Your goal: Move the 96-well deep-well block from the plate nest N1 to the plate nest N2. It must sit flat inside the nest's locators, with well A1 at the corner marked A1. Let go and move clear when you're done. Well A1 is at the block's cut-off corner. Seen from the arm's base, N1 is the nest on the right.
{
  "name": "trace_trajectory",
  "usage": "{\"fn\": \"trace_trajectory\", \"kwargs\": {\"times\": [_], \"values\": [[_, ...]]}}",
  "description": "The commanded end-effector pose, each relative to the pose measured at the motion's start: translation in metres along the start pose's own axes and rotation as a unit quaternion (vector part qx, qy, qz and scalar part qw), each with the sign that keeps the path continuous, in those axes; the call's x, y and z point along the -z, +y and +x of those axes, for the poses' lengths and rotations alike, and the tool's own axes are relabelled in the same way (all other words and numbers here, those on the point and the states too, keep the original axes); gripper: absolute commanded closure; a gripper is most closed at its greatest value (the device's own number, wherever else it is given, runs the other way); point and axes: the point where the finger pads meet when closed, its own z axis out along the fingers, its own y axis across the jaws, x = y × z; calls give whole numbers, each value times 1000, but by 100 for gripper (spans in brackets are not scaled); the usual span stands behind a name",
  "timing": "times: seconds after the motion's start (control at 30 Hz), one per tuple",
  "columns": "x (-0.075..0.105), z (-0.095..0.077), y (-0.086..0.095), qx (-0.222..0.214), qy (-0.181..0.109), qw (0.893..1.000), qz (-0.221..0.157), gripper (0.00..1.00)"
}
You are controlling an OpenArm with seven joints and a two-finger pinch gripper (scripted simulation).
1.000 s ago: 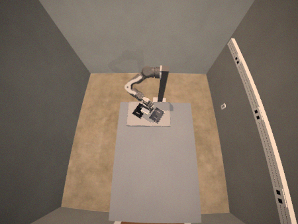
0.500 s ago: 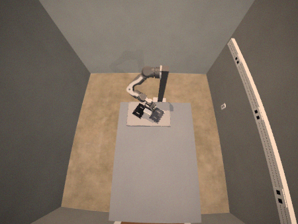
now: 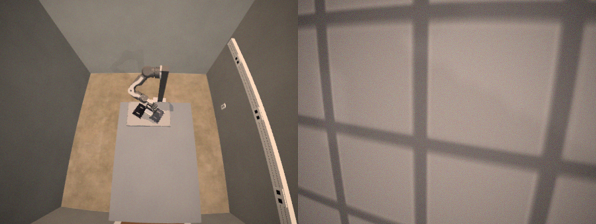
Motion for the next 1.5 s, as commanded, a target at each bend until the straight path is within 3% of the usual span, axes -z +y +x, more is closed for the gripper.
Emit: {"fn": "trace_trajectory", "kwargs": {"times": [0.0, 0.07, 0.47, 0.63, 1.47], "values": [[3, 5, 14, 0, 0, 1000, -5, 100], [4, 10, 29, -1, -1, 1000, -5, 100], [4, 10, 29, -1, -1, 1000, -5, 100], [4, 22, 67, 0, 0, 1000, -5, 100], [5, 23, 74, 0, 0, 1000, -5, 100]]}}
